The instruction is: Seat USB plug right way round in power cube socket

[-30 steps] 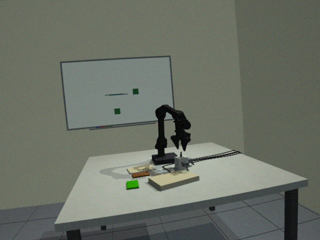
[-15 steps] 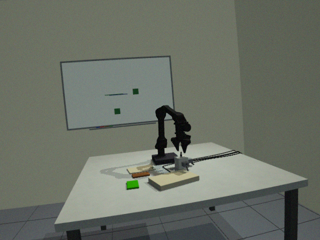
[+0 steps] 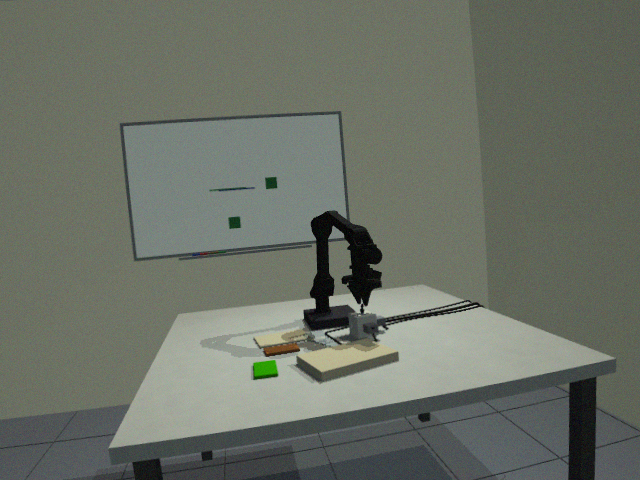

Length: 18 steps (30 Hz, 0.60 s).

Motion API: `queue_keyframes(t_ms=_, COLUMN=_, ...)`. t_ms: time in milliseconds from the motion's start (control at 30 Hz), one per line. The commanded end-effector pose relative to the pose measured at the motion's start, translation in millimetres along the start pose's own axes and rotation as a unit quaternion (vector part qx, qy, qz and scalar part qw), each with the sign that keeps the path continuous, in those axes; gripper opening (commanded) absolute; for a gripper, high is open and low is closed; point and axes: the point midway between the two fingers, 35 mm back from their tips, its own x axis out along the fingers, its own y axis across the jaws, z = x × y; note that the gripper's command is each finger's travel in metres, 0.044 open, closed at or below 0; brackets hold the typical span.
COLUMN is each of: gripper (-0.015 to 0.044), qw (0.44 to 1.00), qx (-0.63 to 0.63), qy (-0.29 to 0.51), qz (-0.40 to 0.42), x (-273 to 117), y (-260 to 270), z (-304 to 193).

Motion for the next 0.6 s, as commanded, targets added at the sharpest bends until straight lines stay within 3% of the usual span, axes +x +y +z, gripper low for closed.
queue_keyframes(t_ms=0, gripper=0.0125, qw=1.000, qx=0.000, qy=0.000, qz=0.000, x=-0.2, y=0.1, z=0.0)
queue_keyframes(t_ms=133, gripper=0.0020, qw=1.000, qx=0.000, qy=0.000, qz=0.000, x=-0.2, y=0.1, z=0.0)
queue_keyframes(t_ms=567, gripper=0.0000, qw=1.000, qx=0.000, qy=0.000, qz=0.000, x=-0.2, y=0.1, z=0.0)
